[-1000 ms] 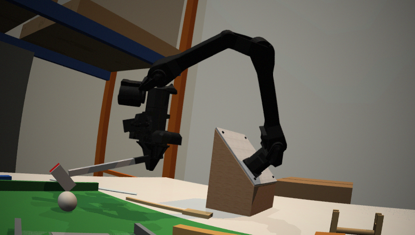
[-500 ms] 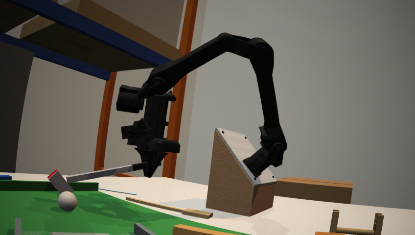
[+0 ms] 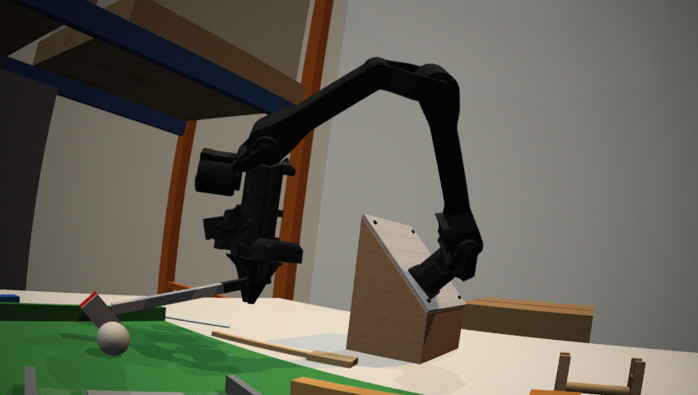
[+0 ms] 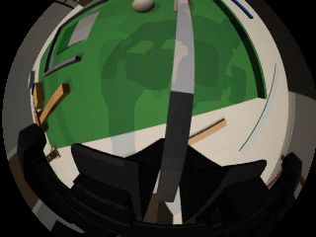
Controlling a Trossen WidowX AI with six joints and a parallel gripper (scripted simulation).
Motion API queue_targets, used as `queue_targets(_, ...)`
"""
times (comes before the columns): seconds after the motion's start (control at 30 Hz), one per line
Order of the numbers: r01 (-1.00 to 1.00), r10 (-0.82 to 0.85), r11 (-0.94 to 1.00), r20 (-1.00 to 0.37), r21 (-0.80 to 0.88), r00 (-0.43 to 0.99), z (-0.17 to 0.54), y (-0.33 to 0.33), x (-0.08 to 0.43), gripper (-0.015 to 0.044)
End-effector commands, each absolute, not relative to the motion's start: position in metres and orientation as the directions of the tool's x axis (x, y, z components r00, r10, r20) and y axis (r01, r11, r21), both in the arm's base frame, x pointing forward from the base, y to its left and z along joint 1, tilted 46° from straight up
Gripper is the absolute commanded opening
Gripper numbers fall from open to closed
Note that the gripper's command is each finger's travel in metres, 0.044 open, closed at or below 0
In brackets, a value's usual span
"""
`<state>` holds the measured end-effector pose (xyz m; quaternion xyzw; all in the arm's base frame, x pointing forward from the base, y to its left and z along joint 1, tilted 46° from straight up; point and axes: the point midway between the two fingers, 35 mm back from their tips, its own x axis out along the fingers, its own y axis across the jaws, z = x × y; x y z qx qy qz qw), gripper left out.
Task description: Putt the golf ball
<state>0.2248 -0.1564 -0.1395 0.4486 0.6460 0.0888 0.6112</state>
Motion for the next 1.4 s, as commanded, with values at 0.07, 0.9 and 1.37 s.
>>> queue_targets(0.07,0.472,0.687,0.581,-0.710,0.663,0.153,-0.145,-0.161,0.221,0.0000)
queue_targets(0.9,0.477,0.691,0.571,-0.705,0.668,0.159,-0.084,-0.108,0.269,0.0000)
queue_targets(1.37,0.476,0.694,0.570,-0.702,0.670,0.158,-0.040,-0.123,0.271,0.0000)
